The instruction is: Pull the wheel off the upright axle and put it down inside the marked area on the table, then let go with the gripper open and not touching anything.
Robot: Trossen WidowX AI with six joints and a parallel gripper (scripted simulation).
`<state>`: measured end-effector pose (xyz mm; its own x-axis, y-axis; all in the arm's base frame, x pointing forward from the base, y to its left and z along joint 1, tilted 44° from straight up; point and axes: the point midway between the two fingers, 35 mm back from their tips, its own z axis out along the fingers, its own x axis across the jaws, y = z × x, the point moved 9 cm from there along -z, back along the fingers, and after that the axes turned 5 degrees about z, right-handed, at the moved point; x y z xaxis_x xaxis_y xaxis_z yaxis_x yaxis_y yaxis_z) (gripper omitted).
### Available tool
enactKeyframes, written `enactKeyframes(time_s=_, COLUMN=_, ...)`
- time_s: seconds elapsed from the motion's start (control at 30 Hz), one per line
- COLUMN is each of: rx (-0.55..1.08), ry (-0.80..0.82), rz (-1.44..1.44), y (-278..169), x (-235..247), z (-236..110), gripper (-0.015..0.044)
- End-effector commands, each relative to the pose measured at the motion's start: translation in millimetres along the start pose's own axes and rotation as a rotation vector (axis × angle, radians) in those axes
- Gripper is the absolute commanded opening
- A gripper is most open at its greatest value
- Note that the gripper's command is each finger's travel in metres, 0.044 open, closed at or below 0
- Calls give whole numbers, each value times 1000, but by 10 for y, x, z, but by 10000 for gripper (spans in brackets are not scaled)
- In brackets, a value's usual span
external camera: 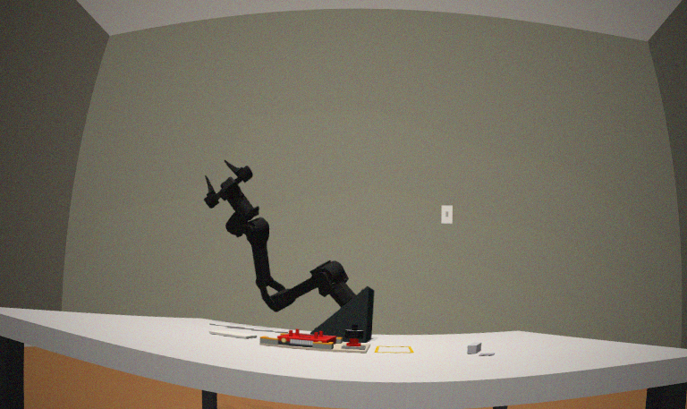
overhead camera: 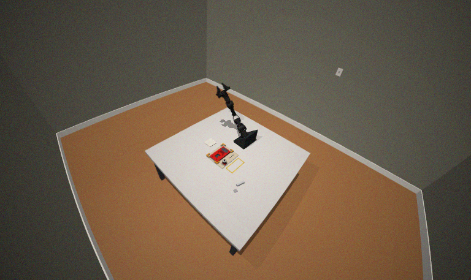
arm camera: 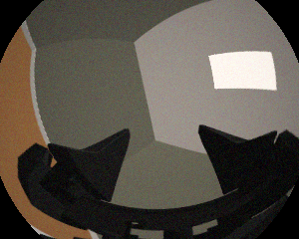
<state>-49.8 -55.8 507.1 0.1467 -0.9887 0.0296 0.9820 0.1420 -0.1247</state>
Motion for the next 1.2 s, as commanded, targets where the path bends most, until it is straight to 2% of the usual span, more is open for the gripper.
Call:
enactKeyframes(time_s=0.0, rx=-4, ry=-1, rz=-4, y=16, x=-11, z=3, gripper=374)
enactKeyframes(time_s=0.1, rx=-66, ry=-23, rz=-61, y=240, x=-171, z=44, gripper=300)
enactKeyframes(time_s=0.4, rx=-349, ry=-194, rz=-318, y=960, x=-651, z=234, gripper=300)
enactKeyframes(time_s=0.63, rx=-590, ry=-384, rz=-564, y=1656, x=-1007, z=232, gripper=300)
enactKeyframes(time_s=0.9, rx=-832, ry=-672, rz=-823, y=2451, x=-1338, z=30, gripper=300)
enactKeyframes(time_s=1.17, rx=-1034, ry=-1037, rz=-1065, y=3243, x=-1523, z=-367, gripper=300)
